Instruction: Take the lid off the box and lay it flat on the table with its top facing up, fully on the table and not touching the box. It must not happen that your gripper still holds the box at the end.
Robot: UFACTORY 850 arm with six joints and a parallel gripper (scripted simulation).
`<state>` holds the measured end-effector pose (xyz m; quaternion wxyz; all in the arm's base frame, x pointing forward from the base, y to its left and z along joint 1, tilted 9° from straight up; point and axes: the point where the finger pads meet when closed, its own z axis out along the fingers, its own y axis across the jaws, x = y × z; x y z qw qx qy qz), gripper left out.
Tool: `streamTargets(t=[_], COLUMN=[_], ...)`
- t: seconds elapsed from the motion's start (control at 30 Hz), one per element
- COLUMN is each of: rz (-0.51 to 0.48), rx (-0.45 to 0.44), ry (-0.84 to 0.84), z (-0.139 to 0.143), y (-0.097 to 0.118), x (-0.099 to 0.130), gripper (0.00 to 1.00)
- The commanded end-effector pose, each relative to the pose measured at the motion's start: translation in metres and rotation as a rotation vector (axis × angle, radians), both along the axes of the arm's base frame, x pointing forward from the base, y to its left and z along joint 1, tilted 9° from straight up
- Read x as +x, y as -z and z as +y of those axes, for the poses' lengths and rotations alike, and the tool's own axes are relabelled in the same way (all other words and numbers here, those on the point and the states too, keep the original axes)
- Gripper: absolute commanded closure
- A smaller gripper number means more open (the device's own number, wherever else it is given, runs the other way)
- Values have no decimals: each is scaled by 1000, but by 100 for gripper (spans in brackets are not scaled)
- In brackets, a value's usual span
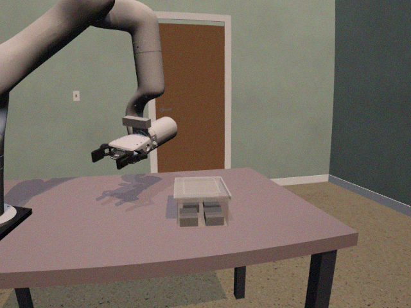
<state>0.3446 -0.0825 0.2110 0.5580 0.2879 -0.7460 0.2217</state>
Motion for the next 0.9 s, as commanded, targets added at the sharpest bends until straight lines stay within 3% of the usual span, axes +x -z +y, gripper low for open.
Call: streamTargets(t=[0.0, 0.13, 0.2, 0.3, 0.37, 0.47, 0.63, 0.73, 0.8, 0.83, 0.87], rz=[-121, -214, -214, -320, -320, -436, -498, -624, -624, -687, -687], rx=[-121, -184, -184, -234, -234, -267, -276, -276, -276, -267, -267], ry=[-140, -240, -240, -346, -346, -457, -513, -621, -621, -674, -674], z=[-40, -63, -63, -84, -84, -100, -107, -115, -115, -116, -116], y=[-5, -8, -8, -12, -12, -15, -17, -18, -18, -18, -18], x=[14, 28, 28, 45, 45, 64, 74, 94, 94, 104, 104], gripper=[0, 0, 0, 0, 0, 0, 0, 0, 0, 0, 0])
